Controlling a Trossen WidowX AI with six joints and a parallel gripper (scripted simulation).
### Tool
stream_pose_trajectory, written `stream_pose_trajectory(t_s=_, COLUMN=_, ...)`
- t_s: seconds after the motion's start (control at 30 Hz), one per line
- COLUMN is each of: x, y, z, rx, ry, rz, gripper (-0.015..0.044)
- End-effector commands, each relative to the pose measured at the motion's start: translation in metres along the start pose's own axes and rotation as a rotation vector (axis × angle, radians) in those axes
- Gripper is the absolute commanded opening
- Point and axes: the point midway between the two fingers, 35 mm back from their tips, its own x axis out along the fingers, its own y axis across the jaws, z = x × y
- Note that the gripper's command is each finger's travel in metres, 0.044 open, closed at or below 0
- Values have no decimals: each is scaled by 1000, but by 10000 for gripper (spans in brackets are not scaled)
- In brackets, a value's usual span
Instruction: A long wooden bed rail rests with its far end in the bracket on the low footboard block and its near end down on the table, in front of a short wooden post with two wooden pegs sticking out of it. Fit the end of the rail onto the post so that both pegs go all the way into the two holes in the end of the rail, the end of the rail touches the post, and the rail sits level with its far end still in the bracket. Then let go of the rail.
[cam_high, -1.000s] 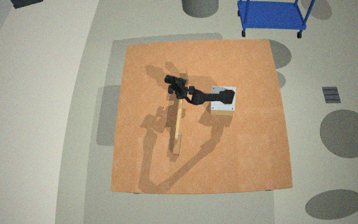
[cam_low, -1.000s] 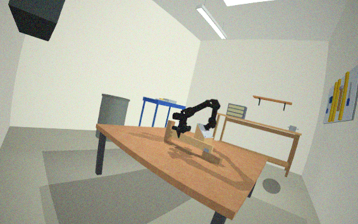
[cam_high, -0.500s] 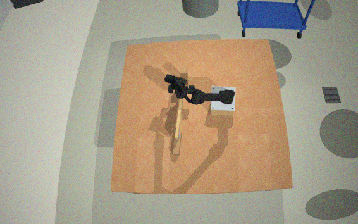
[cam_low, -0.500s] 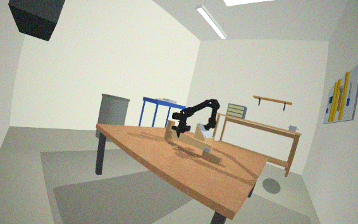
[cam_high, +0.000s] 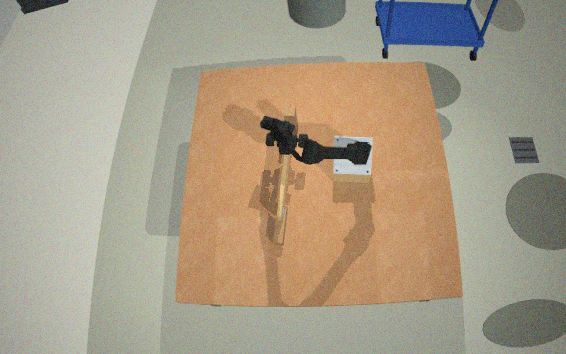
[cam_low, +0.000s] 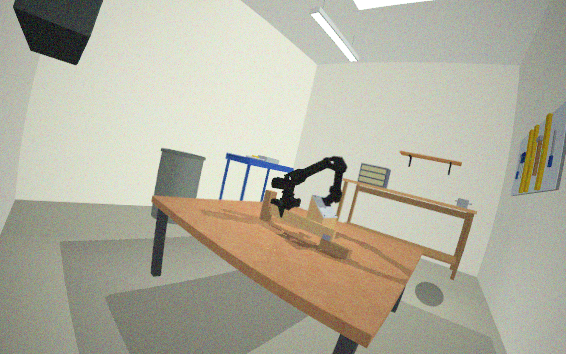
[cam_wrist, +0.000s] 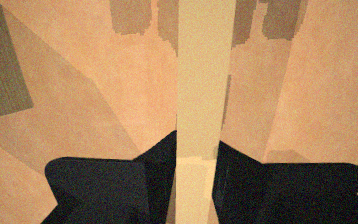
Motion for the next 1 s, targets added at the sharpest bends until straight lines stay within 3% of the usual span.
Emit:
stream_pose_trajectory(t_s=0.0, x=-2, y=-1, z=-3, rx=-1, ry=4, rz=-6, gripper=0)
stream_pose_trajectory(t_s=0.97, x=-3, y=-1, z=-12, rx=-1, ry=4, rz=-6, gripper=0)
